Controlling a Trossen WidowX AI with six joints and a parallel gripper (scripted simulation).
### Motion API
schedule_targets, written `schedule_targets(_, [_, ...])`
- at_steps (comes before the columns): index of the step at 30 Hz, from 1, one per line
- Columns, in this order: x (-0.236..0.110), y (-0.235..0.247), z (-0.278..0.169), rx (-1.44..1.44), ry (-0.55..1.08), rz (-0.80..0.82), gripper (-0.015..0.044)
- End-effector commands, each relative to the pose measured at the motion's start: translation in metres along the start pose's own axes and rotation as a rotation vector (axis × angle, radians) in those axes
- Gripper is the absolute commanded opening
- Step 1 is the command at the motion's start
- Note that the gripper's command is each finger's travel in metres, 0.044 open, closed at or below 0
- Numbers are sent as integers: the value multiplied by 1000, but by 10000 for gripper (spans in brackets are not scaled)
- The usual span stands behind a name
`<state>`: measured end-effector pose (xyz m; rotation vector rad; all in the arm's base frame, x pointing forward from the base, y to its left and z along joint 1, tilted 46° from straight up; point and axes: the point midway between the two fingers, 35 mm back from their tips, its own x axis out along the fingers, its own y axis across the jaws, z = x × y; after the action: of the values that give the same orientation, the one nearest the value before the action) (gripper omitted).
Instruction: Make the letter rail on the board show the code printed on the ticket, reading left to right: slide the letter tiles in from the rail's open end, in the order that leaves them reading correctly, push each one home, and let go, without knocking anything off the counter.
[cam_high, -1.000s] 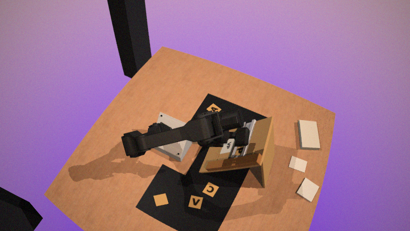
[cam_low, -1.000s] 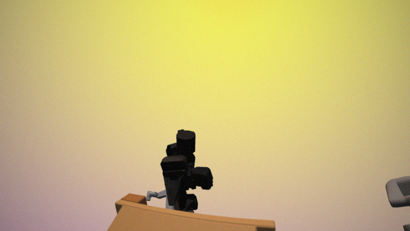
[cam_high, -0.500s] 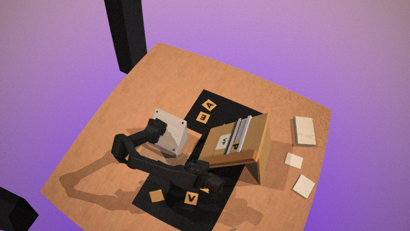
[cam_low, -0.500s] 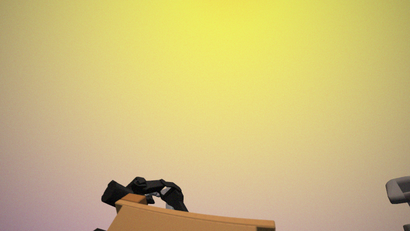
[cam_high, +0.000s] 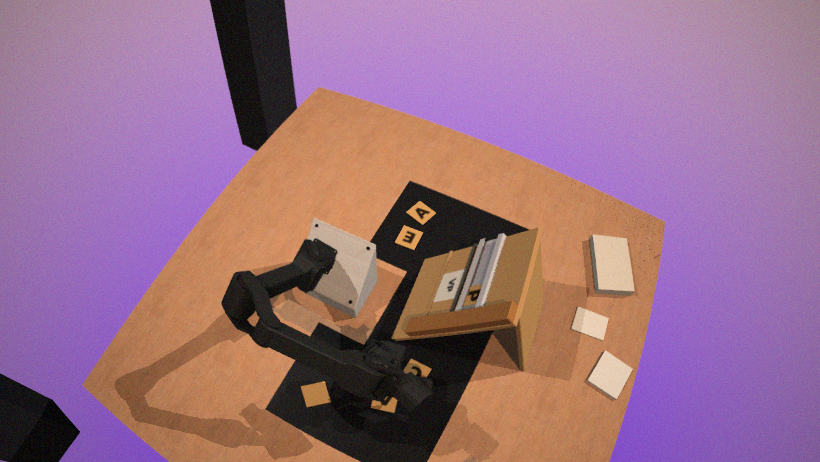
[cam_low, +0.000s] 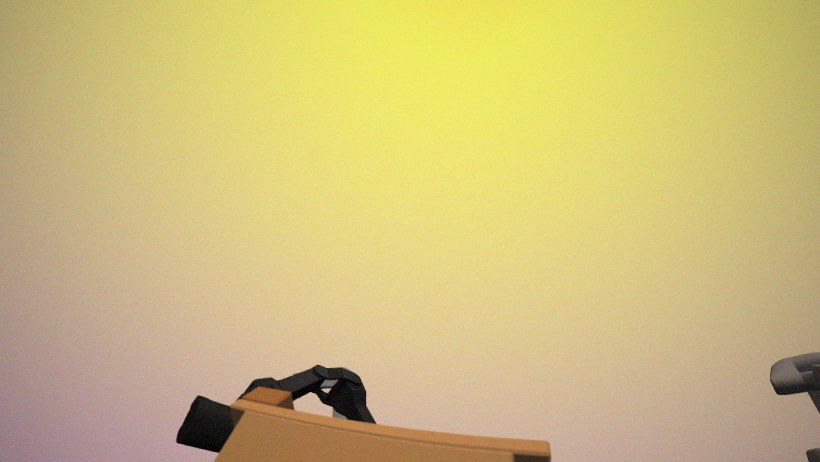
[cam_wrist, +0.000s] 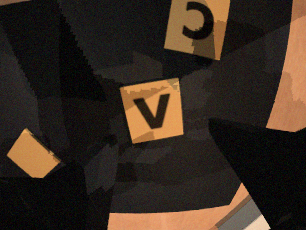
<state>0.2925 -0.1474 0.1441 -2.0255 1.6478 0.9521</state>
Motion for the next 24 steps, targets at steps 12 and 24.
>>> schedule_targets(12, [24,3,0,-8,-5,9,340])
schedule_targets(24, [39,3,0,-8,-4,9,340])
